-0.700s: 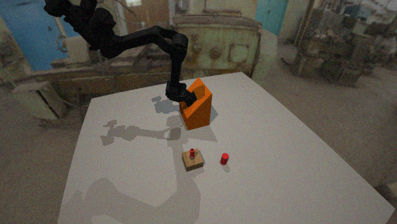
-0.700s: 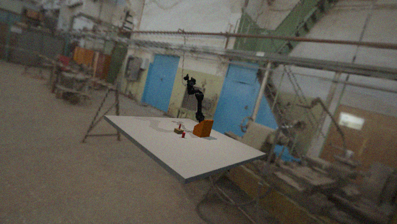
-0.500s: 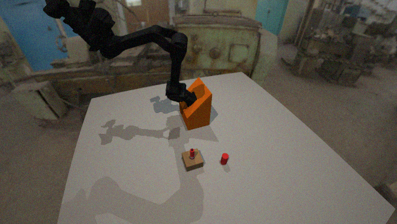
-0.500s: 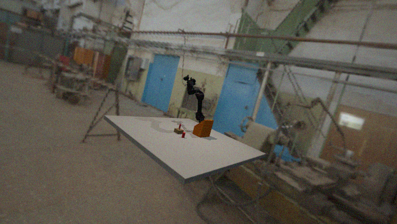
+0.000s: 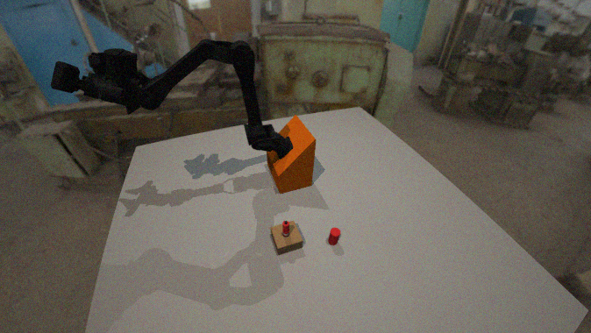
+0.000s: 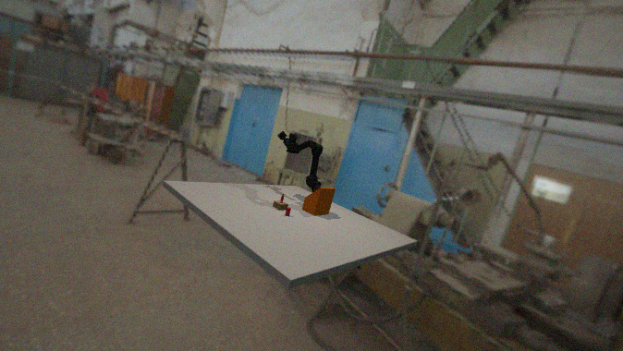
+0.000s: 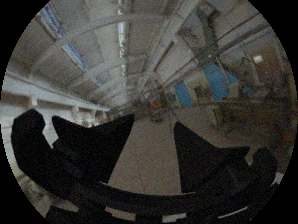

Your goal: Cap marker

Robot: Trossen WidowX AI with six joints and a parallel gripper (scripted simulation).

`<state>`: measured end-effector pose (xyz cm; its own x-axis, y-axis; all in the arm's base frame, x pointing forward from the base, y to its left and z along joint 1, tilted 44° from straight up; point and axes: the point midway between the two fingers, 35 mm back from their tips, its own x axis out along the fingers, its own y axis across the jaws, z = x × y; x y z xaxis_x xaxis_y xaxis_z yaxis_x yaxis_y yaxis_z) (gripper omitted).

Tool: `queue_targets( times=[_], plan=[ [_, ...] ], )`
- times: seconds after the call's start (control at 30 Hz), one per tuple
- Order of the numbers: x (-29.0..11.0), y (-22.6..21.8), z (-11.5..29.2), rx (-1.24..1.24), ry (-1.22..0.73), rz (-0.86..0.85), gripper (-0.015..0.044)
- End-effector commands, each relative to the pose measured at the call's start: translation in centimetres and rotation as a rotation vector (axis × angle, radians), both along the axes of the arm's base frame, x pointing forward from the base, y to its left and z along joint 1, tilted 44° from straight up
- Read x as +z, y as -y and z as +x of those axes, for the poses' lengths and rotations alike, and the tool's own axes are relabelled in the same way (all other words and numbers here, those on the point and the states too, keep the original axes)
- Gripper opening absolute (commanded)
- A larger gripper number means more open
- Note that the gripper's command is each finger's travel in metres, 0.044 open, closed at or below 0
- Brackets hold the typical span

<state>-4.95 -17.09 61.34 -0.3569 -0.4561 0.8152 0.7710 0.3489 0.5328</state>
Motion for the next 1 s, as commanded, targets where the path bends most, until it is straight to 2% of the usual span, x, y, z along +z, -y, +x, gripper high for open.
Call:
queue_targets(
  times=[0.0, 0.27, 0.53, 0.77, 0.97],
  plan=[
    [-1.2, 3.4, 1.9, 0.053, -0.018, 0.097, 0.0245],
    [-5.4, 10.9, 7.9, 0.203, -0.08, 0.362, 0.0245],
    [-10.2, 14.7, 16.3, 0.367, -0.178, 0.572, 0.0245],
    [-16.9, 16.3, 25.0, 0.475, -0.395, 0.807, 0.0245],
    [-20.7, 15.8, 29.7, 0.531, -0.527, 0.919, 0.0245]
  ],
)
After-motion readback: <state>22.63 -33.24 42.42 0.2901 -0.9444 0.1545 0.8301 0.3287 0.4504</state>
